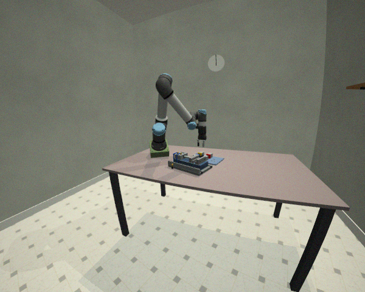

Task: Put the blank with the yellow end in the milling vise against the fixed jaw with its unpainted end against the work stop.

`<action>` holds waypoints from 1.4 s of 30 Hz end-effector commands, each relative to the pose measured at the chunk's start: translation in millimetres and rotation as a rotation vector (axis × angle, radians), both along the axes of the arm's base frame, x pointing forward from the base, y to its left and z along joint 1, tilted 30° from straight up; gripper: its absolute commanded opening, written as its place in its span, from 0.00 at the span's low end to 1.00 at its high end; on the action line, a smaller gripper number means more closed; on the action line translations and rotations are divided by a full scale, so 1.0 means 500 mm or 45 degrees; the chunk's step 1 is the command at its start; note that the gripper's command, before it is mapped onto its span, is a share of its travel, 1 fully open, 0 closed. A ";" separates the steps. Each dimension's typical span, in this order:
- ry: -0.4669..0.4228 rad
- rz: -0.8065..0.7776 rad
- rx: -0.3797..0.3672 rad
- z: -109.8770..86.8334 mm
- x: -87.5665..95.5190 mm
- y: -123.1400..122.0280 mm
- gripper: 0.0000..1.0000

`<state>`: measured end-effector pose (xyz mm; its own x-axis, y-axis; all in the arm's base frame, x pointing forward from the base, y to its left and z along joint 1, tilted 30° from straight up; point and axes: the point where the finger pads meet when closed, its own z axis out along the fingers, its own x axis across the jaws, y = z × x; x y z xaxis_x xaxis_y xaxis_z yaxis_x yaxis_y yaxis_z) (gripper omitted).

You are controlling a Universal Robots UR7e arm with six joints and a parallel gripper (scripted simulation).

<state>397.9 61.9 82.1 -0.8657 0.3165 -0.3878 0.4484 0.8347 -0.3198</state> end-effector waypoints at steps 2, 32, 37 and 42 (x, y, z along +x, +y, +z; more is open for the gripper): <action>-0.002 0.000 0.000 0.010 -0.001 0.002 1.00; -0.002 0.000 0.000 0.025 -0.002 0.004 1.00; -0.002 0.000 0.000 0.028 -0.003 0.005 1.00; -0.002 0.000 0.000 0.029 -0.003 0.005 1.00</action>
